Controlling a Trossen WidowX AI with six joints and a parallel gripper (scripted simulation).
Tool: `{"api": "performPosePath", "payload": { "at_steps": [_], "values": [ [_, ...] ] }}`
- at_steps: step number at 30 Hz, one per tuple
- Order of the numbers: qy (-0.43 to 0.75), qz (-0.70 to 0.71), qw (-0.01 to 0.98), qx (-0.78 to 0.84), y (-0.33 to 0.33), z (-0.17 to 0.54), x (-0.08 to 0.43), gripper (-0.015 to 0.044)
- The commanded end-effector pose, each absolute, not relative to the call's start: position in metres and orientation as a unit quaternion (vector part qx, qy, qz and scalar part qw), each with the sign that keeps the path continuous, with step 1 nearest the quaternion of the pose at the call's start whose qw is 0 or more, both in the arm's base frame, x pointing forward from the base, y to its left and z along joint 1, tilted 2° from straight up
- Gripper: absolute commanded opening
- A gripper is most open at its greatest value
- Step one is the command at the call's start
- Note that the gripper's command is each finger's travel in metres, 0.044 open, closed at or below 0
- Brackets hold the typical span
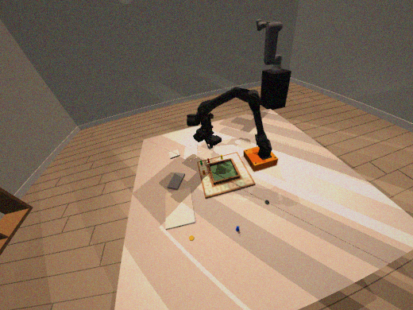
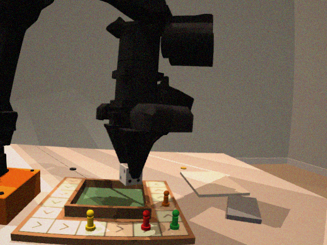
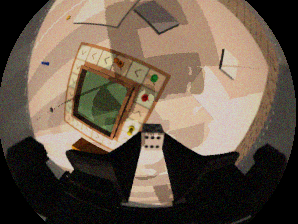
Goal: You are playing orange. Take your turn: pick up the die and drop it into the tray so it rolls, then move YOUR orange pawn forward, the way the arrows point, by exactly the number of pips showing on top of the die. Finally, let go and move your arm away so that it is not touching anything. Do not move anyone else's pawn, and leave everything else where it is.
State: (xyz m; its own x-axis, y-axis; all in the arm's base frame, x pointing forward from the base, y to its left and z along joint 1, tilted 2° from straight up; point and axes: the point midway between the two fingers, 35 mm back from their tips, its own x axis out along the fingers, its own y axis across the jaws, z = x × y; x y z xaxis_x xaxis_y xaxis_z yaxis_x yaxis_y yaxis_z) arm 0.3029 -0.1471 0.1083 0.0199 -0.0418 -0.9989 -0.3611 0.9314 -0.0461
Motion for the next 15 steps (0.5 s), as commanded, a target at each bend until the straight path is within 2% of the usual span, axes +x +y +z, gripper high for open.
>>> {"api": "performPosePath", "payload": {
  "at_steps": [1,15],
  "values": [
    [0.692,0.092,0.705,-0.125,-0.124,0.106,0.302,0.0],
    [0.7,0.017,0.713,-0.045,-0.043,0.086,0.289,0.0]
  ]
}}
